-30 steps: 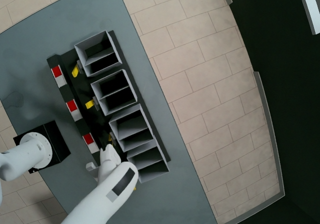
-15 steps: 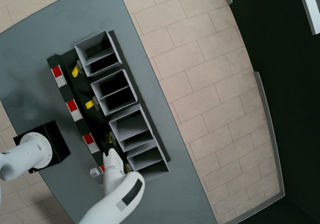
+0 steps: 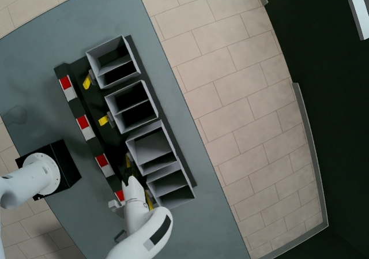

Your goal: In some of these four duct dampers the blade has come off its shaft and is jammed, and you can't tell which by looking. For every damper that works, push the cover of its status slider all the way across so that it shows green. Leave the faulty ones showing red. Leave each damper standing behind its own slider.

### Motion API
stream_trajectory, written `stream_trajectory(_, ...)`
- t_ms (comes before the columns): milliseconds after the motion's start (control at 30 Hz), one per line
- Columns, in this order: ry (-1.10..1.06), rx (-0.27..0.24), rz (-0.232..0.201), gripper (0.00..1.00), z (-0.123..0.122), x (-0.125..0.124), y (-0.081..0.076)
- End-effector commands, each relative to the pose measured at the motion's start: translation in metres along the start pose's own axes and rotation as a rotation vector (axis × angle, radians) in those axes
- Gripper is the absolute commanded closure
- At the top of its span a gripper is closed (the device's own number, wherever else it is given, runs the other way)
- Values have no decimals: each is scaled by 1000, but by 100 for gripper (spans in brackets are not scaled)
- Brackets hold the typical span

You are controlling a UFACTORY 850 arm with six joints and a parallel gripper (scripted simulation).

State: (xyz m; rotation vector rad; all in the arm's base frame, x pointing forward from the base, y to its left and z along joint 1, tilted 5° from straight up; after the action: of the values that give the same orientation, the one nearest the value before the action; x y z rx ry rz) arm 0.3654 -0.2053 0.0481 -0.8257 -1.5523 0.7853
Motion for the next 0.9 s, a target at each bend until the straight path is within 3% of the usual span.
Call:
stream_trajectory(0,-1,-9,-38,81,0,-4,0)
stream_trajectory(267,-1,-22,-93,81,2,-10,0)
stream_trajectory(867,-1,-37,-158,81,3,-18,1)
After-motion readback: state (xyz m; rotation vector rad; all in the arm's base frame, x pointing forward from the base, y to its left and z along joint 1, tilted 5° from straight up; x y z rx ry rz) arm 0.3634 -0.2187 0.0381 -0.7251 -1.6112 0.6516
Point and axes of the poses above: the point where the finger pads meet when closed, its own y axis out along the fingers, its own x axis across the jaws, z = x × y, the point moved 1 cm from there along -y, back along the fingers, and after that the axes turned 13 degrees about -y, right-handed, at the moved point
